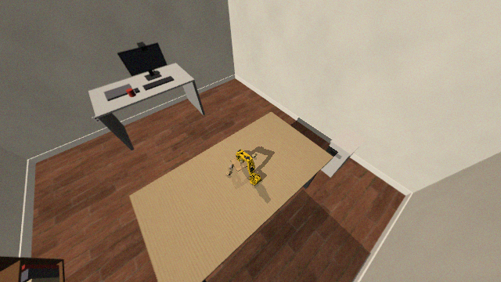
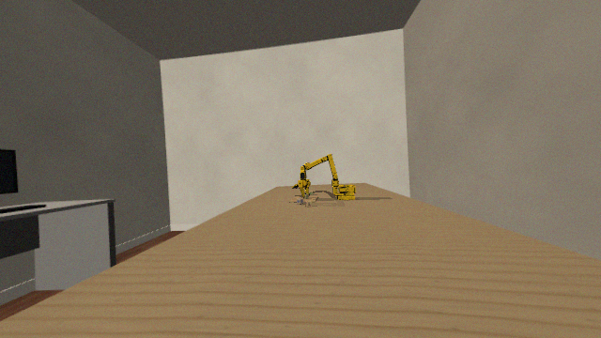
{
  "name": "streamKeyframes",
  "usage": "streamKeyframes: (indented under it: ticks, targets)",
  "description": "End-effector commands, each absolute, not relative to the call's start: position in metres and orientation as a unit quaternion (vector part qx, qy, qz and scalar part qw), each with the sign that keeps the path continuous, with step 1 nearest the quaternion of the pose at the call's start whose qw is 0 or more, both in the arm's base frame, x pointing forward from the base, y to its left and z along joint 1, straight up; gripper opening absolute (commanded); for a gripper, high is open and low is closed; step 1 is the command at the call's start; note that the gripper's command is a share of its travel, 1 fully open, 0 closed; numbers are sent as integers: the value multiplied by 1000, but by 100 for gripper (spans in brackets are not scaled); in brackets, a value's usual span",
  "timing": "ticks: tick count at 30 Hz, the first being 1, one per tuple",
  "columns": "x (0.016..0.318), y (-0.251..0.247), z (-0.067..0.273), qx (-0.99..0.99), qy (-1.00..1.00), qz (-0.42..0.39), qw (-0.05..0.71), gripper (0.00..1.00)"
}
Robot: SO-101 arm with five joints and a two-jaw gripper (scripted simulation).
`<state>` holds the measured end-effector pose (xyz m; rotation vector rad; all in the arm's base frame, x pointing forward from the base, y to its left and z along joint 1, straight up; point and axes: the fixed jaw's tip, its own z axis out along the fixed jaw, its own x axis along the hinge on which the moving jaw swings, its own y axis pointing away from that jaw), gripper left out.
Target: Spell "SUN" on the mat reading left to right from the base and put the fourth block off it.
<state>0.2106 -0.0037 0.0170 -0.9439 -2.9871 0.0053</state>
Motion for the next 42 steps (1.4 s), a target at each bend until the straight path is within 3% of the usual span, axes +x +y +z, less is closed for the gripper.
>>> streamKeyframes:
  ticks: [1, 10, 29, 42]
  targets:
    - [222, -5, 31, -301, -953, -9, -36, 0]
    - [222, -5, 35, -301, -953, -9, -36, 0]
    - [220, -3, 78, -301, -953, -10, -36, 0]
    - [219, -1, 81, -296, -954, -10, -36, 0]
